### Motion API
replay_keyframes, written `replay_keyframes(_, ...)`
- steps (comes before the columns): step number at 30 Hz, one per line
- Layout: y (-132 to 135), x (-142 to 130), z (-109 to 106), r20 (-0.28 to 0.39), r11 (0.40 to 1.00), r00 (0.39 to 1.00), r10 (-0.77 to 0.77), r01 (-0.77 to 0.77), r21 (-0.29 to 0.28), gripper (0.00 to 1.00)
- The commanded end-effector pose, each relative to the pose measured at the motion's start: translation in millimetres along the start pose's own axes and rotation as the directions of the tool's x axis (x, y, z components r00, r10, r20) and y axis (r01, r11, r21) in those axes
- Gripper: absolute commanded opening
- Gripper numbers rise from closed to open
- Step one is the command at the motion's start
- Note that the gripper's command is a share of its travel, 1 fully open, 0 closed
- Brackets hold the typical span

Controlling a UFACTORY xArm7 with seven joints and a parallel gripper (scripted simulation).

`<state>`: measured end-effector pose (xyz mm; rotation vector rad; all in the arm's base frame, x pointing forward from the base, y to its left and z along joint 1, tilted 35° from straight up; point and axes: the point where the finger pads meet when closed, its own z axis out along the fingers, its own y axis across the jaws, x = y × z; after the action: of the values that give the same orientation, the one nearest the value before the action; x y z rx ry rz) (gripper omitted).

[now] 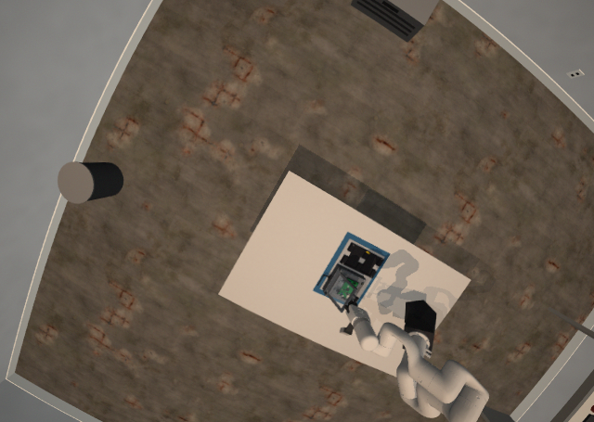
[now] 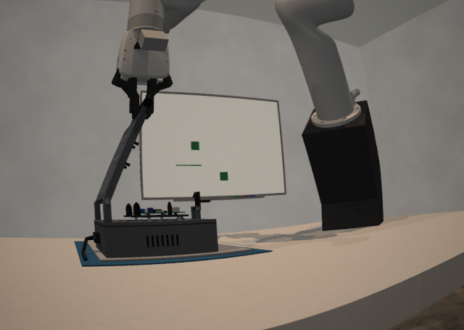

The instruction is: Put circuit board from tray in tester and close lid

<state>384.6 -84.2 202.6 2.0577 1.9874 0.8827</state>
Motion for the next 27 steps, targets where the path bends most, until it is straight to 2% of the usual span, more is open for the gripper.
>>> replay_keyframes(1, -17, -1, 9, 0.002, 1.0, 1.0, 0.0, 0.0, -0.003, 0.0)
replay_keyframes(6, -33, -1, 19, 0.002, 1.0, 1.0, 0.0, 0.0, -0.004, 0.0)
replay_keyframes(27, -66, -1, 54, 0.001, 1.0, 1.0, 0.0, 0.0, -0.003, 0.0)
